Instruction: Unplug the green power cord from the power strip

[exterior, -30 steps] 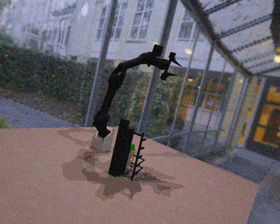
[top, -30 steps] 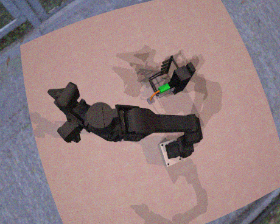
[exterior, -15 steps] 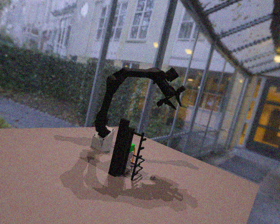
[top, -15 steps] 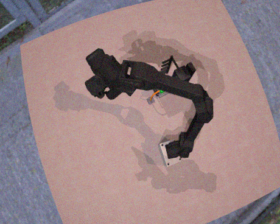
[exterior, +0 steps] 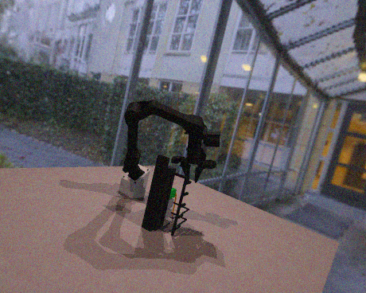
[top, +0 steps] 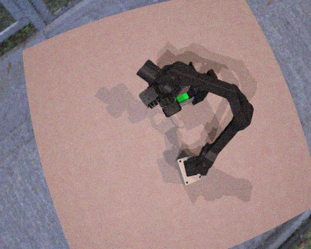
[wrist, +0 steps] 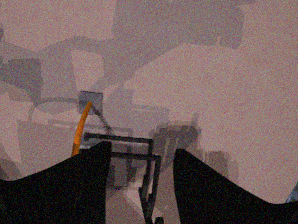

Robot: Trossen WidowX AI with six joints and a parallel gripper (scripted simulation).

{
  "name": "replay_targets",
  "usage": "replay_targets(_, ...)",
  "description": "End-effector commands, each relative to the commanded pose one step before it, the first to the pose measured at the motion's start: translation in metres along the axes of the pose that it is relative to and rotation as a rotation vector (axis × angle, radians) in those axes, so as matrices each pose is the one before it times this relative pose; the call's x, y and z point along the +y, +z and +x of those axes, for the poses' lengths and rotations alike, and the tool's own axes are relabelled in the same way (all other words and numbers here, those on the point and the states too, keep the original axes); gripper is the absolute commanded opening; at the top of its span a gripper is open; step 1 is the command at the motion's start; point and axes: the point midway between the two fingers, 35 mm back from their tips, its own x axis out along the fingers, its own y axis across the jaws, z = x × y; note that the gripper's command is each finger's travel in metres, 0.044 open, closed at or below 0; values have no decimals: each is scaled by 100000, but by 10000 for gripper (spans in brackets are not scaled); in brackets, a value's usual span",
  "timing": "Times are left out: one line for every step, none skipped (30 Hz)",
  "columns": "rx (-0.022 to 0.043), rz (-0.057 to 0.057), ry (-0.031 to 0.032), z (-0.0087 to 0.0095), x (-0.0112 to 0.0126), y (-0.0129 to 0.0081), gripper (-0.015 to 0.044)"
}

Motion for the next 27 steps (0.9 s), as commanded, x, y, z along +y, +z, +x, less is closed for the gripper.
replay_targets(4349,2296,13481,2250,3792,-2646,160)
replay_targets(529,314,1978,375,505,-356,160)
replay_targets(175,103,660,126,167,-117,160)
replay_targets(0,0,0,0,0,0,160)
replay_targets(0,0,0,0,0,0,160)
replay_targets(-3,6,-7,-3,-149,73,160)
replay_targets(-1,-1,-1,0,-1,-27,160)
replay_targets(-2,-1,-1,-1,-2,-52,160)
replay_targets(-3,-2,-2,-1,-3,-77,160)
replay_targets(-4,-2,-2,-1,-3,-102,160)
replay_targets(-4,-3,-2,-2,-3,-128,160)
replay_targets(-4,-3,-2,-2,-3,-152,160)
replay_targets(-3,-3,-2,-2,-3,-163,160)
replay_targets(-2,-3,-2,-1,-2,-165,160)
replay_targets(0,-2,-2,-1,-1,-165,160)
replay_targets(1,-2,-1,-1,0,-166,160)
replay_targets(2,-2,-1,-1,1,-166,160)
replay_targets(4,-1,0,-1,2,-166,160)
replay_targets(5,-1,0,0,3,-166,160)
replay_targets(6,-1,1,0,4,-166,160)
replay_targets(7,0,1,0,5,-166,160)
replay_targets(9,0,1,0,6,-166,160)
replay_targets(10,0,2,0,7,-166,160)
replay_targets(11,1,2,1,8,-166,160)
replay_targets(13,1,3,1,9,-166,160)
replay_targets(14,1,3,1,10,-166,160)
replay_targets(15,1,4,1,11,-166,160)
